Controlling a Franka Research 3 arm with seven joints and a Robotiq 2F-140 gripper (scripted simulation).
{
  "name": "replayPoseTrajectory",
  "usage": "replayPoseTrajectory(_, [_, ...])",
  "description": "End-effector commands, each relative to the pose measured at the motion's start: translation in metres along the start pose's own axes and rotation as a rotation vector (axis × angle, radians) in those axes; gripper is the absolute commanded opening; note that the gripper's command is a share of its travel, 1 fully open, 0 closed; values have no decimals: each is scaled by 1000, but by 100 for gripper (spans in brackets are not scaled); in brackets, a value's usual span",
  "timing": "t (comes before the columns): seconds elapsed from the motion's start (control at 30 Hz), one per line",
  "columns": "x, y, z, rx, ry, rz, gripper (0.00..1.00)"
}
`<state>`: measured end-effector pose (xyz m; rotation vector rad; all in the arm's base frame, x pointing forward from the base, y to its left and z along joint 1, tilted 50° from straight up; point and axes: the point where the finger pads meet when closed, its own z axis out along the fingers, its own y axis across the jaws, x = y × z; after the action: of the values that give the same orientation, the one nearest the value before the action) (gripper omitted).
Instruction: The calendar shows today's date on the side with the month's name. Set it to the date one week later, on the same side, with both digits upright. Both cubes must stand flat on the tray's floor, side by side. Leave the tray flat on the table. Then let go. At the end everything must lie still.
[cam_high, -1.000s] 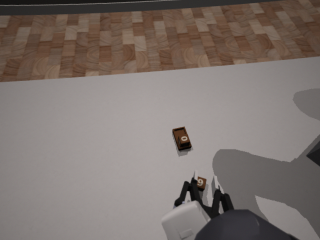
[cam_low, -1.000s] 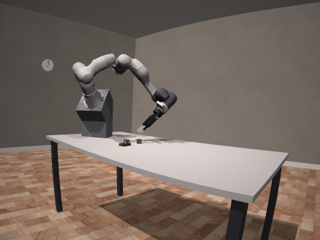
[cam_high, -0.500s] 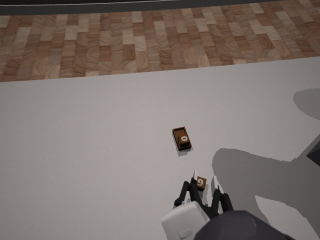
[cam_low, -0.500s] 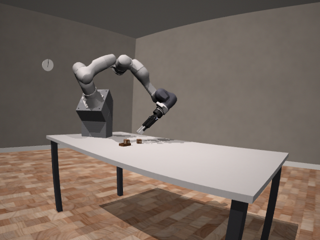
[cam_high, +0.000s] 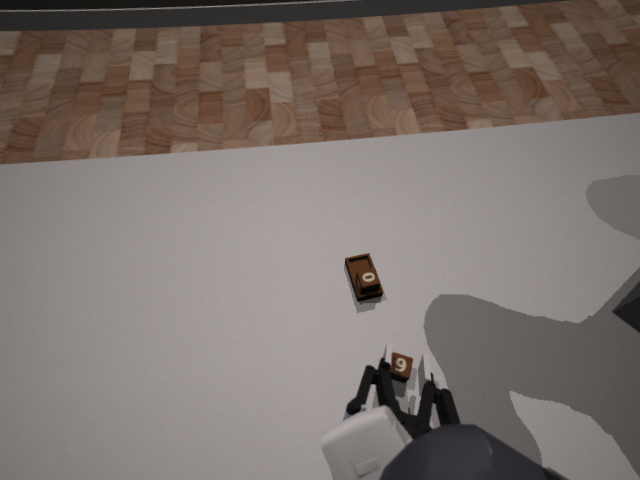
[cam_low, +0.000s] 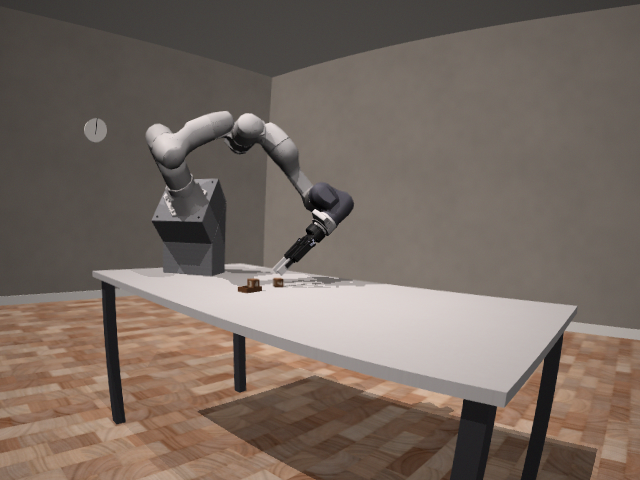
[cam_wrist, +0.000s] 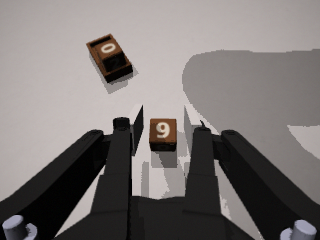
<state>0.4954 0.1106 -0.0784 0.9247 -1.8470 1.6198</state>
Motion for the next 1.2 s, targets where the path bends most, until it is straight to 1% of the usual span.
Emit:
replayPoseTrajectory(0.0, [-6,0,4,-1,-6,9,29])
replayPoseTrajectory(0.4, [-22,0,19,-1,-6,9,29])
replayPoseTrajectory(0.83, [-30,0,27,-1,-6,9,29])
replayPoseTrajectory(1.17, [-32,0,29,-1,-6,9,29])
